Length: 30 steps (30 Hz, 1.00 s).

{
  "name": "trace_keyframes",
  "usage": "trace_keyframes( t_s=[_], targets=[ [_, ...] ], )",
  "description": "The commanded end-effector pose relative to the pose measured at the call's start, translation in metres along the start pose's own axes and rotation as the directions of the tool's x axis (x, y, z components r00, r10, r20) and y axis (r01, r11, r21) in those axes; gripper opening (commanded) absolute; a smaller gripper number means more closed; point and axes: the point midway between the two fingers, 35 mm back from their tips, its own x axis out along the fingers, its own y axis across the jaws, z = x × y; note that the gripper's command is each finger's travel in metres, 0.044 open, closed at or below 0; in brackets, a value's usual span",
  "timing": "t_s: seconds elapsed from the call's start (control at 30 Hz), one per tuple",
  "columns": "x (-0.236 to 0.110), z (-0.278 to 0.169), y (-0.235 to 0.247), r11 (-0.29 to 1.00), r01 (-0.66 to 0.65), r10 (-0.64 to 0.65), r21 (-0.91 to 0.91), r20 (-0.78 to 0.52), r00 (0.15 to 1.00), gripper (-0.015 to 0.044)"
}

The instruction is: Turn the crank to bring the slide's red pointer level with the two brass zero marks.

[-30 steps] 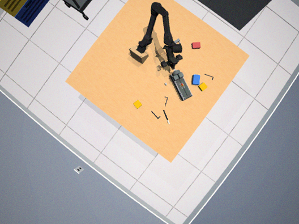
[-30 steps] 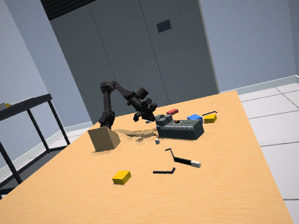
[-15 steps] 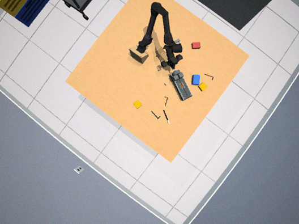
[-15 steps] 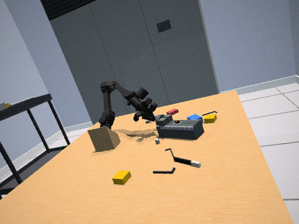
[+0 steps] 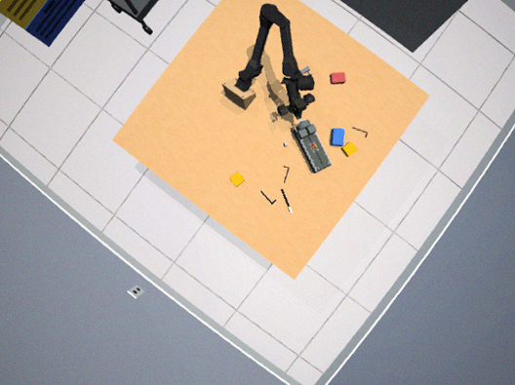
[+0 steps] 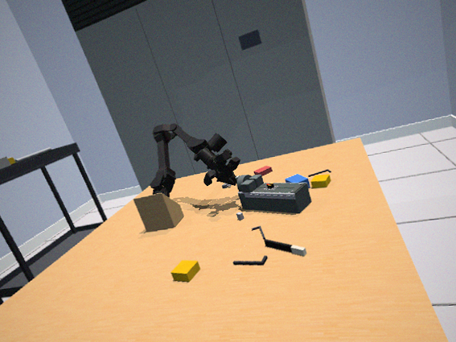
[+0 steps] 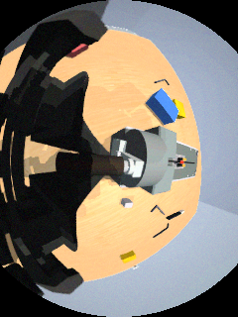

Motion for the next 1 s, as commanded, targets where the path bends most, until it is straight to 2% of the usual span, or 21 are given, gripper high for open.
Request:
trace_keyframes(
  t_s=[0.0, 0.97],
  targets=[
    [-0.0017, 0.0012, 0.0090, 1.000, -0.025, 0.025, -0.011, 0.002, 1.000, 0.0000],
    [-0.0012, 0.0007, 0.0113, 1.000, -0.025, 0.025, -0.011, 0.002, 1.000, 0.0000]
  ],
)
